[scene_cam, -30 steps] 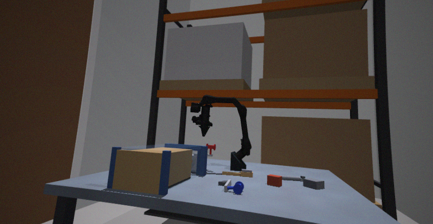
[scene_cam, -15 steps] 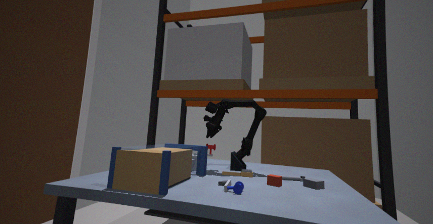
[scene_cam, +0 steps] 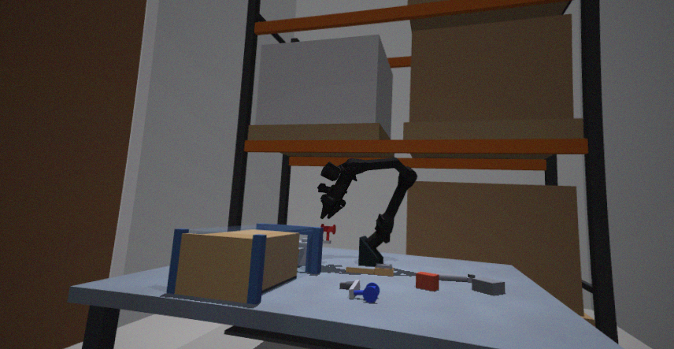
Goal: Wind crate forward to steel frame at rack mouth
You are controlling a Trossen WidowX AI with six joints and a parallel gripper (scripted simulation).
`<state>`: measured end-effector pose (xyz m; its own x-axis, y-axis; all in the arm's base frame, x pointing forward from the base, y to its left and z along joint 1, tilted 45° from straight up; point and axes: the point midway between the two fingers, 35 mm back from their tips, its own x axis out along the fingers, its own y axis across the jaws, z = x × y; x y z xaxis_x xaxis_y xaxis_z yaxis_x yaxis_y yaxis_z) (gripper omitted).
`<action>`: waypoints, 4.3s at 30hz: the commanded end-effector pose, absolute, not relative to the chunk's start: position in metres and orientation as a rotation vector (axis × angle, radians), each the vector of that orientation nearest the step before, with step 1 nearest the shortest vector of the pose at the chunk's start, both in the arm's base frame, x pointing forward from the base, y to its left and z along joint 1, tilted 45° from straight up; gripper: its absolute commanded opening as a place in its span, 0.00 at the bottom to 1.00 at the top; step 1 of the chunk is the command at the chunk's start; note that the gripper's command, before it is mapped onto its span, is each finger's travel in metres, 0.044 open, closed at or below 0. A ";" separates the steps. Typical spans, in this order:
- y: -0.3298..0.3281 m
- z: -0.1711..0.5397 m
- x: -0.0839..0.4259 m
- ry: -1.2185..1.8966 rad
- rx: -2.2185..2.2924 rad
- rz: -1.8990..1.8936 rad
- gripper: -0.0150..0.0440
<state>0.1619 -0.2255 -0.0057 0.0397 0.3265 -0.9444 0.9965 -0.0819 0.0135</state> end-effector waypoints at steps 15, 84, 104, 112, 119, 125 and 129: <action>-0.203 -0.029 0.164 1.398 1.526 -1.072 1.00; -0.180 -0.050 0.153 1.399 1.527 -1.072 0.25; -0.184 -0.056 0.124 1.399 1.525 -1.074 0.25; -0.188 -0.060 0.113 1.399 1.525 -1.075 0.25; -0.192 -0.064 0.104 1.399 1.524 -1.076 0.25; -0.196 -0.069 0.096 1.399 1.524 -1.076 0.25; -0.199 -0.072 0.092 1.399 1.523 -1.077 0.25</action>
<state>0.0980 -0.1966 -0.0665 0.0414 0.3273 -0.9440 0.9964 -0.0829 0.0150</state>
